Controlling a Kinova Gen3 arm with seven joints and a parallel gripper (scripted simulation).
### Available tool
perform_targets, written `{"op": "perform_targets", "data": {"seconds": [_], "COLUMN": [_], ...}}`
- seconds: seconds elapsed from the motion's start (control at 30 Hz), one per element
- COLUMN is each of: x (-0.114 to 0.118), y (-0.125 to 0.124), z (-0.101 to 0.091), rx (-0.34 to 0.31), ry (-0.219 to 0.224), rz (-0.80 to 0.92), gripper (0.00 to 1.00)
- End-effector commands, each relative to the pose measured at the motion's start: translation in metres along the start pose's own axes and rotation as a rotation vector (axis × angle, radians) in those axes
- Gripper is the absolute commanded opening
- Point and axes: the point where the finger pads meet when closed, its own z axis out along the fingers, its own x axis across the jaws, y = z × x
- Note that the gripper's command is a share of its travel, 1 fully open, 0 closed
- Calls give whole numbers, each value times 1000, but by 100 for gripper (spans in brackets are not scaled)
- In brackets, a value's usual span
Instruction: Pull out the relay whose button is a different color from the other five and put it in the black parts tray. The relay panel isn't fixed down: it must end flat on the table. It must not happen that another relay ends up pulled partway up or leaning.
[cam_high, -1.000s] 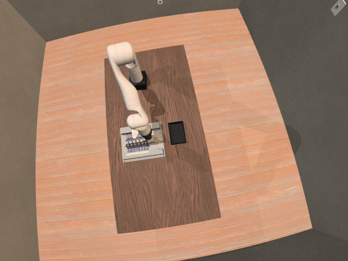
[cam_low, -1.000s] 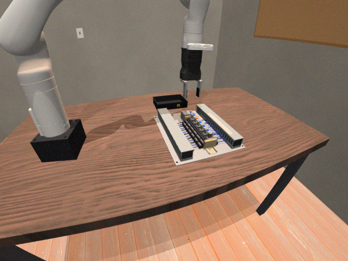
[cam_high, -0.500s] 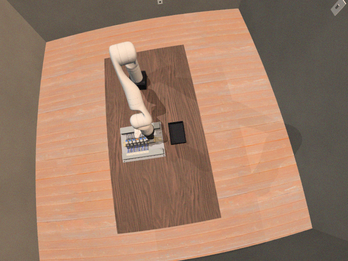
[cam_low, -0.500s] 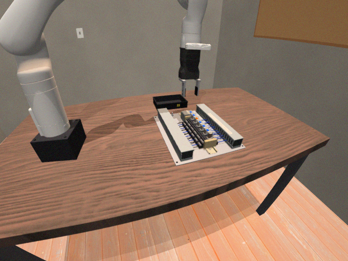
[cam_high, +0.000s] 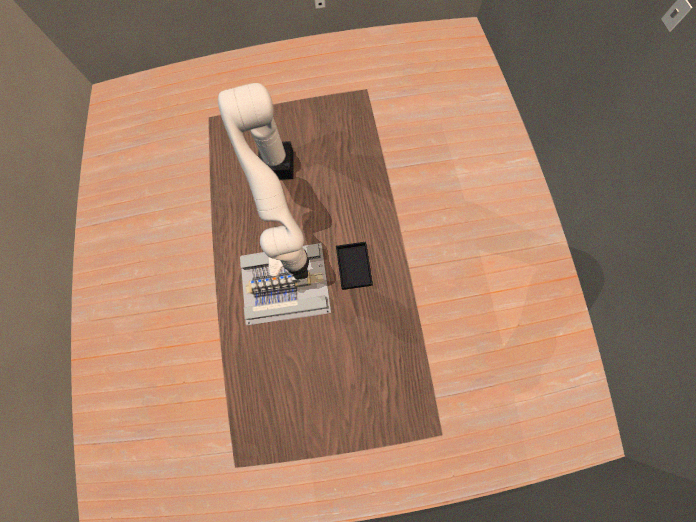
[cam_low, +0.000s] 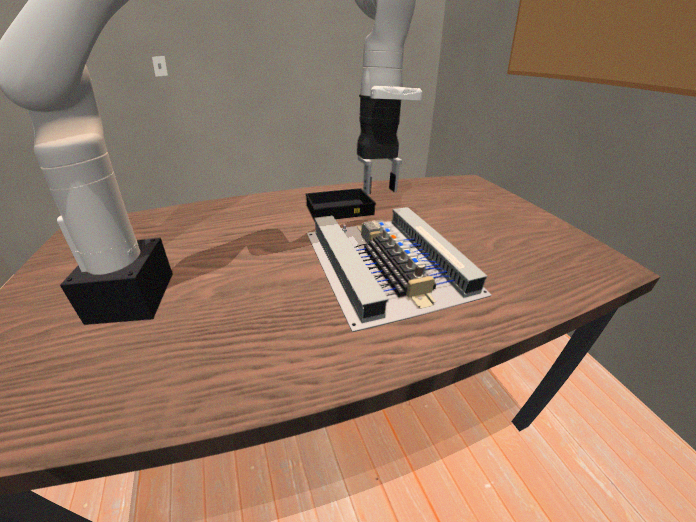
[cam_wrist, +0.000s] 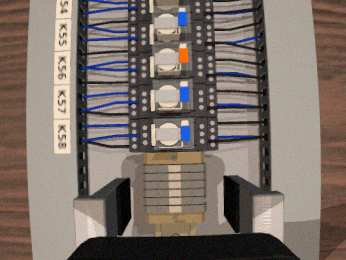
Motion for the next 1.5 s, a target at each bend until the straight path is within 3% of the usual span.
{"op": "perform_targets", "data": {"seconds": [0.0, 0.9, 1.47], "x": [-1, -1, -1], "y": [0, -2, -82], "z": [-1, -1, 6], "rx": [0, 0, 0], "ry": [-2, -2, -2], "rz": [0, 0, 0], "gripper": [98, 98, 98]}}
